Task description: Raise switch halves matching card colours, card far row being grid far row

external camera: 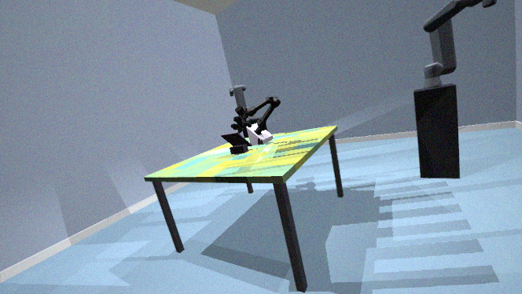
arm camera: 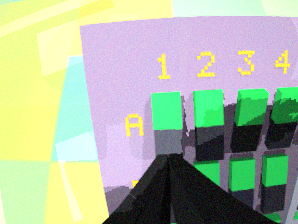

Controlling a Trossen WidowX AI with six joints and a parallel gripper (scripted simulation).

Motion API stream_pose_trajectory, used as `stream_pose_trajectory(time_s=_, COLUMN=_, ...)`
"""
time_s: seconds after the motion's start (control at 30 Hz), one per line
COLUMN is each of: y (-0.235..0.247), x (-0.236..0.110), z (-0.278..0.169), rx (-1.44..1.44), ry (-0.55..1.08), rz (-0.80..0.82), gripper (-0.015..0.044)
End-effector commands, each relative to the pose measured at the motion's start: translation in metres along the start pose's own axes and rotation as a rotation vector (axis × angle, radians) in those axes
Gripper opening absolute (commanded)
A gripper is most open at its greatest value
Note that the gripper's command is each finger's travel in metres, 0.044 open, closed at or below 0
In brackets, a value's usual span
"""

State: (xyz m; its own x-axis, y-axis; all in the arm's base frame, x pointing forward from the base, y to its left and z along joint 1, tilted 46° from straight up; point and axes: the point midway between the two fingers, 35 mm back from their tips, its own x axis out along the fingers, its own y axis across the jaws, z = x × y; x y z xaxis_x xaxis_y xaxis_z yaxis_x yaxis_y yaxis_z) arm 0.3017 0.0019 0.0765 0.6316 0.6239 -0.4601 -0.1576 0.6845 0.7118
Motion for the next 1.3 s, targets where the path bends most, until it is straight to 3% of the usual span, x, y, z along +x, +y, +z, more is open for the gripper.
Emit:
stream_pose_trajectory(time_s=0.0, y=-0.0013, x=0.0069, z=-0.0006, rx=0.006, ry=0.000, rz=-0.005, gripper=0.0000)
stream_pose_trajectory(time_s=1.27, y=-0.0012, x=0.0128, z=-0.0008, rx=0.006, ry=0.000, rz=-0.005, gripper=0.0000)
